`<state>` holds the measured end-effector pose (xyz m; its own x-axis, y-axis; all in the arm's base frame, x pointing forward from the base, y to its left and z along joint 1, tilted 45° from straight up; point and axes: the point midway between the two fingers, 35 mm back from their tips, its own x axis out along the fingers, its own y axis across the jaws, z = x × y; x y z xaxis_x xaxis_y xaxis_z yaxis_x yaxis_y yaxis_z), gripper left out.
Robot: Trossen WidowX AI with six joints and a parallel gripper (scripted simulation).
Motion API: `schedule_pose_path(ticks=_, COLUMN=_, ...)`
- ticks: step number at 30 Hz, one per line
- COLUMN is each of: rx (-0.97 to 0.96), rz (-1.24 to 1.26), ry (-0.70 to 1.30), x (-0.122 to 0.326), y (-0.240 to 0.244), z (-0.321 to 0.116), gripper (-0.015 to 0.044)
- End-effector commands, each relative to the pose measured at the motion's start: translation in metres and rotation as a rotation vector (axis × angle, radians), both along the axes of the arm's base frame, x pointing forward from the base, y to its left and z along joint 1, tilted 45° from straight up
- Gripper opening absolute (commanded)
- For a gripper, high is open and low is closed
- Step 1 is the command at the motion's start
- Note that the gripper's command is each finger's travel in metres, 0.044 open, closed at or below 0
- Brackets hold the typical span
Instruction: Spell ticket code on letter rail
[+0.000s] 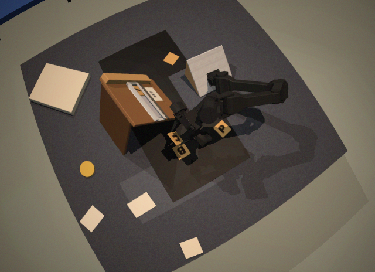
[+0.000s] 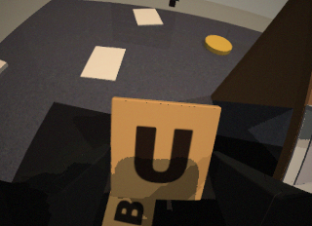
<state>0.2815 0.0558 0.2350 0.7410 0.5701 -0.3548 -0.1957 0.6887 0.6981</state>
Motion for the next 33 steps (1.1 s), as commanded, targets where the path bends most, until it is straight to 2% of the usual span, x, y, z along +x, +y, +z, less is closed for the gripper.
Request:
schedule_pose_path(ticks=1, rx=-0.005, rz=0.000, ry=-0.003, x=0.001, y=-0.001, z=-0.002, gripper=0.0000)
schedule_pose_path(ticks=33, rx=-0.006, rz=0.000, ry=-0.003, x=0.004, y=-0.012, z=-0.014, gripper=0.0000)
